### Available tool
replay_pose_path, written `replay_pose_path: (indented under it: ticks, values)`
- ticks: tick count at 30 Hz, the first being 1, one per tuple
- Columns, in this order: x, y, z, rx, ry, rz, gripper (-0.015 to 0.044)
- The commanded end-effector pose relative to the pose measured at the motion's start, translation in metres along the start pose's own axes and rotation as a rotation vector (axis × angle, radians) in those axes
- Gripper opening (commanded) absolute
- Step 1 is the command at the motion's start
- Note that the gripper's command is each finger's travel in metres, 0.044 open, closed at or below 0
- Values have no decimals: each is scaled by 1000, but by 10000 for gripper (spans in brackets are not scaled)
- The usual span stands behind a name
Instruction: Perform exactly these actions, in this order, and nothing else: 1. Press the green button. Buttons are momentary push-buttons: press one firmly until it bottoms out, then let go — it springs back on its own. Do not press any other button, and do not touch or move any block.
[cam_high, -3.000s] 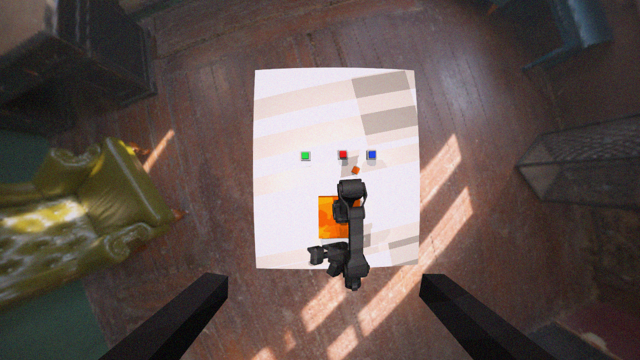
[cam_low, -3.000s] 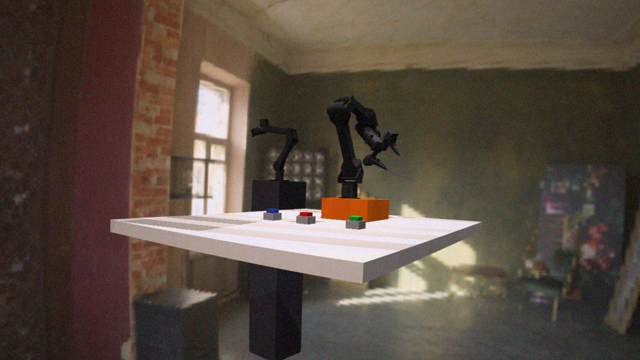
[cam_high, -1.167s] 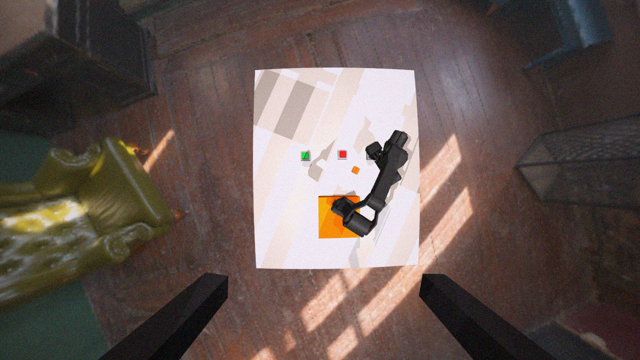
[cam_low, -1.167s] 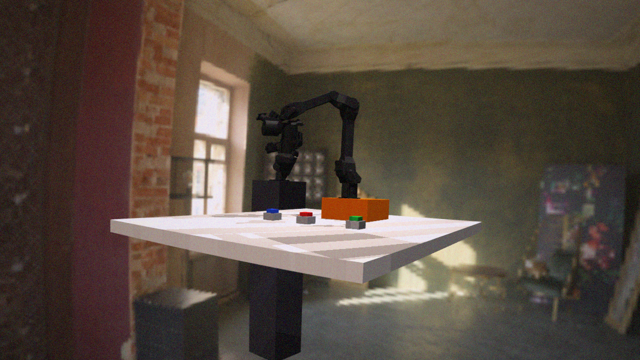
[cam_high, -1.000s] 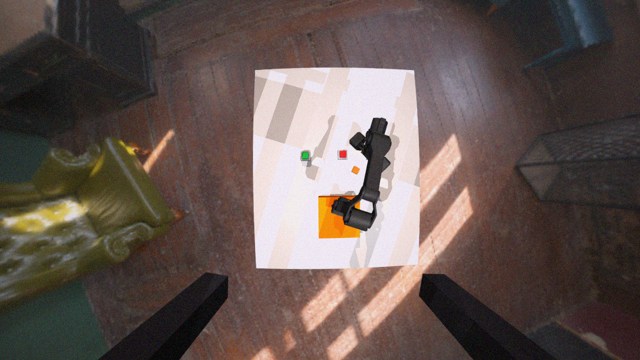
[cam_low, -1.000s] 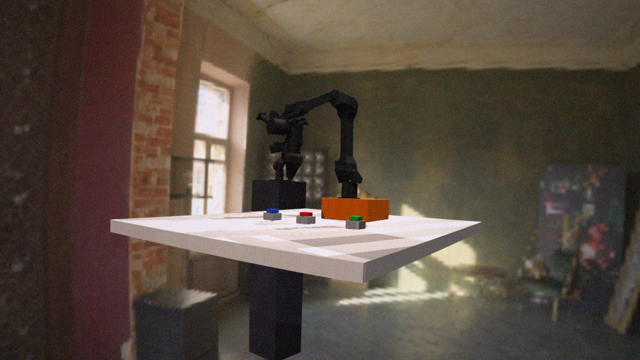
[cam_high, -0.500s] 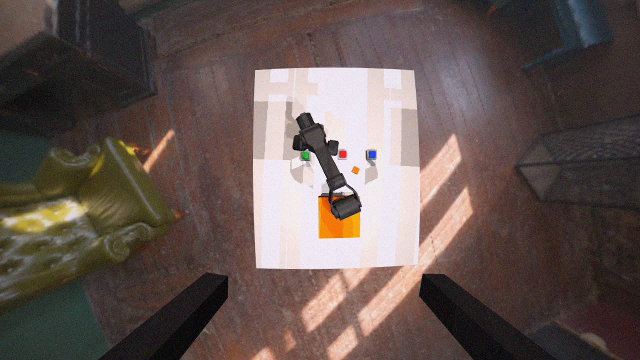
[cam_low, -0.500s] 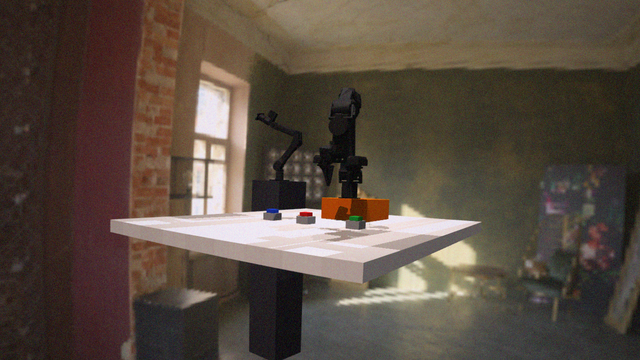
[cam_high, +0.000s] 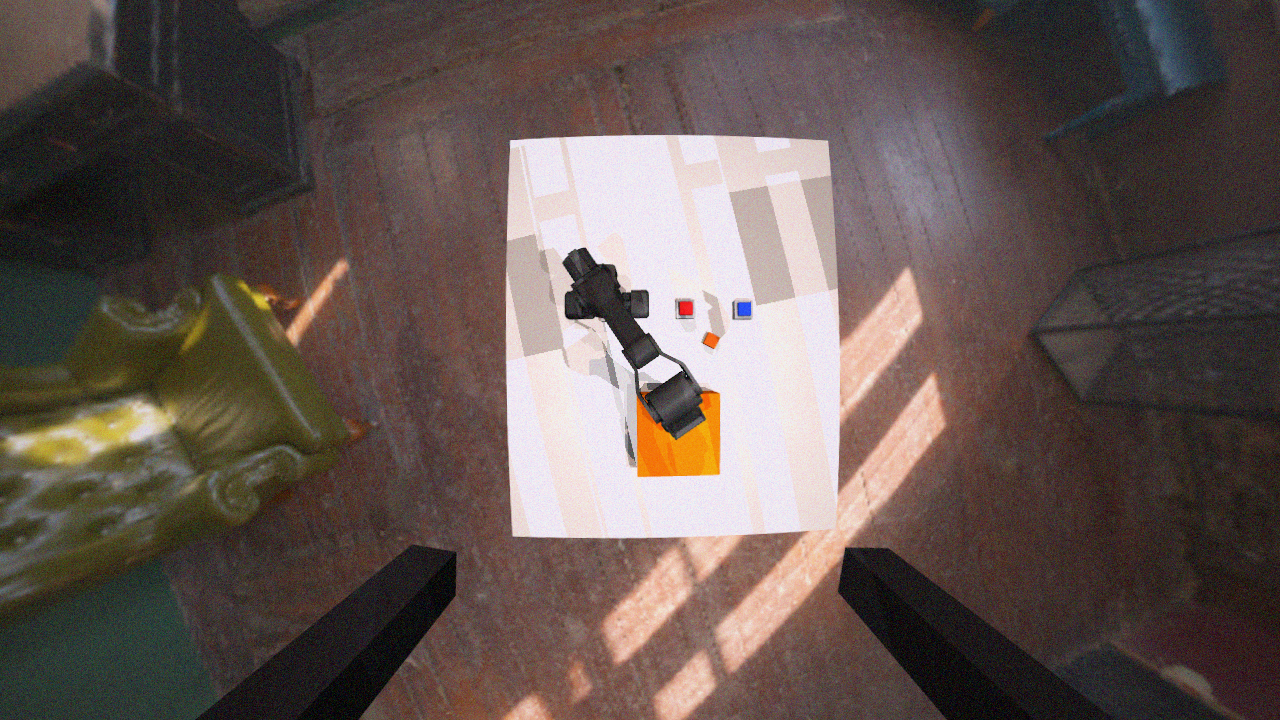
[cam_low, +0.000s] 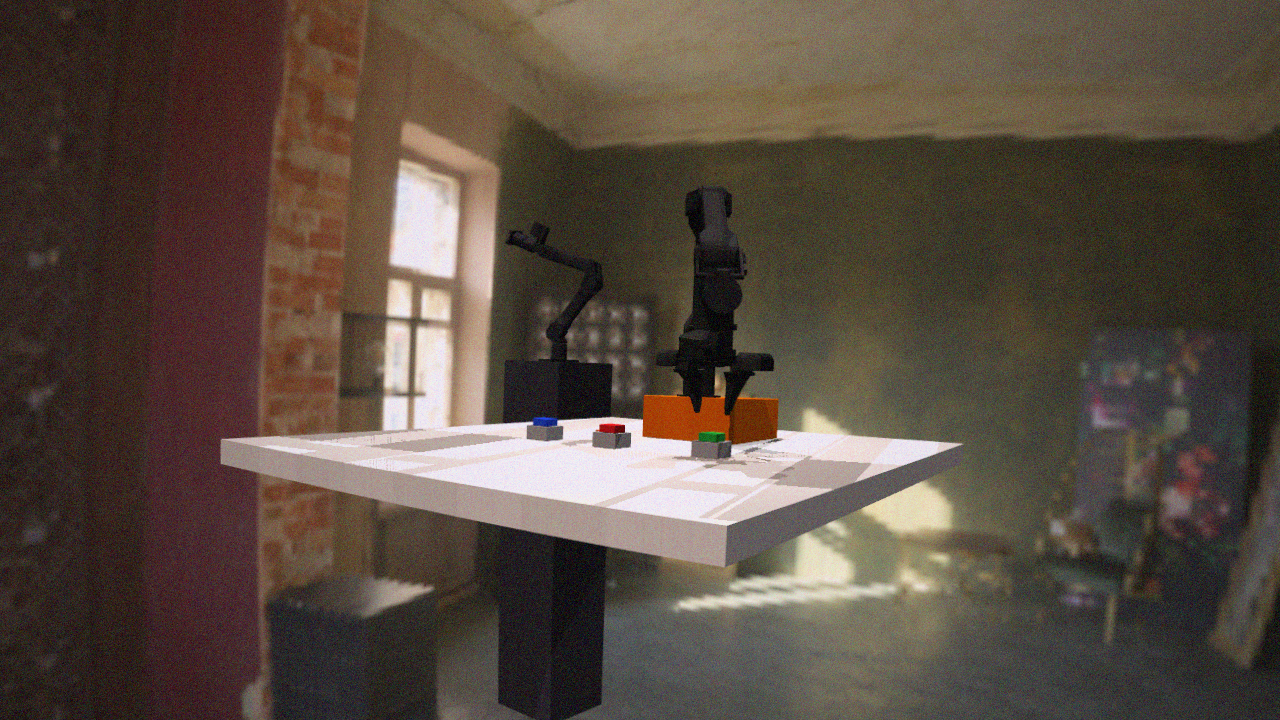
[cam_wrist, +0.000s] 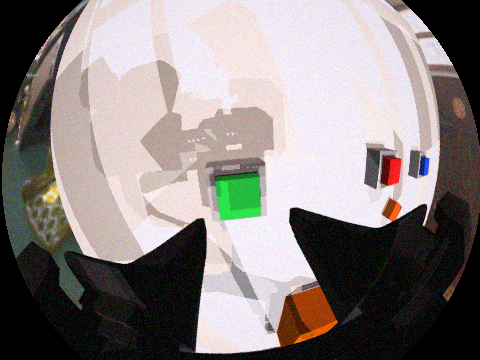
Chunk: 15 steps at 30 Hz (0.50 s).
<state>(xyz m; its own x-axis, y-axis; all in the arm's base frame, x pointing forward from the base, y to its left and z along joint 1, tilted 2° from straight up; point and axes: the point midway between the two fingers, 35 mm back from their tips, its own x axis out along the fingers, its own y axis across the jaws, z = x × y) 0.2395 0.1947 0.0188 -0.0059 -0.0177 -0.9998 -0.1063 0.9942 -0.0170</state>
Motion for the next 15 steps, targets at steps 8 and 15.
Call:
replay_pose_path:
  ticks: [8,15]
  values:
    - [6,1,0,2,-5,9,20]
    - [7,1,0,2,-5,9,20]
